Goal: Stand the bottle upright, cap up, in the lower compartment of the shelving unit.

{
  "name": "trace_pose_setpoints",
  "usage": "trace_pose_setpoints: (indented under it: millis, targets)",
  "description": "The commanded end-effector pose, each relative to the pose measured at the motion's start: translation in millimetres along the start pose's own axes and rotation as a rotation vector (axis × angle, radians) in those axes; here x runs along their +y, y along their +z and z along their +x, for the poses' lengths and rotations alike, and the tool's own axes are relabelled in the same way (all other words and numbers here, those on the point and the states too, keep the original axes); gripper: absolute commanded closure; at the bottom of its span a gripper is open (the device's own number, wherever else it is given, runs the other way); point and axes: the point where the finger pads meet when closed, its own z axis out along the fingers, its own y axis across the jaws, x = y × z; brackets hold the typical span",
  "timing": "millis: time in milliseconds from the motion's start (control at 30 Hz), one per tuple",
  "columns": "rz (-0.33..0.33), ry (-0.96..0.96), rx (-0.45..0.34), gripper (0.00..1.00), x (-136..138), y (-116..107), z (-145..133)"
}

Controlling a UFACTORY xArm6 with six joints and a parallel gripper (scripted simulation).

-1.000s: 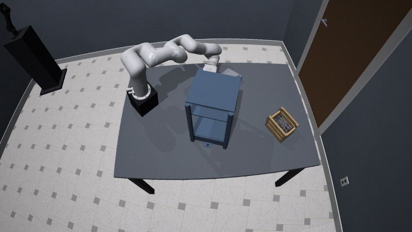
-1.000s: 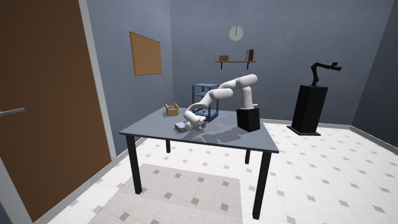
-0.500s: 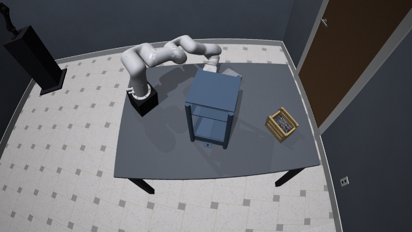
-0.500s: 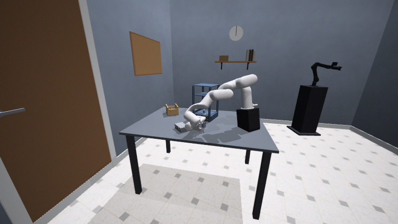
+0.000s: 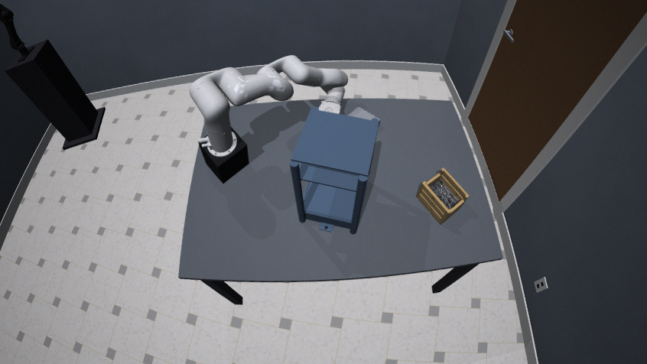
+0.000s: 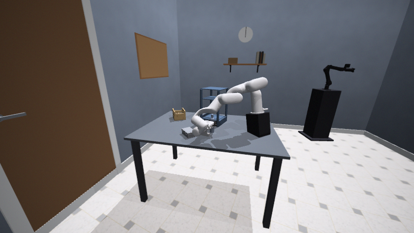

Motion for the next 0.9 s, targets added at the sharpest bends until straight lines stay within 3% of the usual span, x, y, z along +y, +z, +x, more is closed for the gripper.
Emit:
trace_pose_setpoints:
  millis: [0,33,67,867]
  targets:
    - [0.001,0.003,0.003,0.37,0.7,-1.0,-1.3]
    - [0.001,0.003,0.003,0.37,0.7,-1.0,-1.3]
    - [0.001,0.003,0.003,1.0,0.7,-1.0,-1.3]
    - [0.001,0.003,0.003,1.0,0.7,-1.0,-1.3]
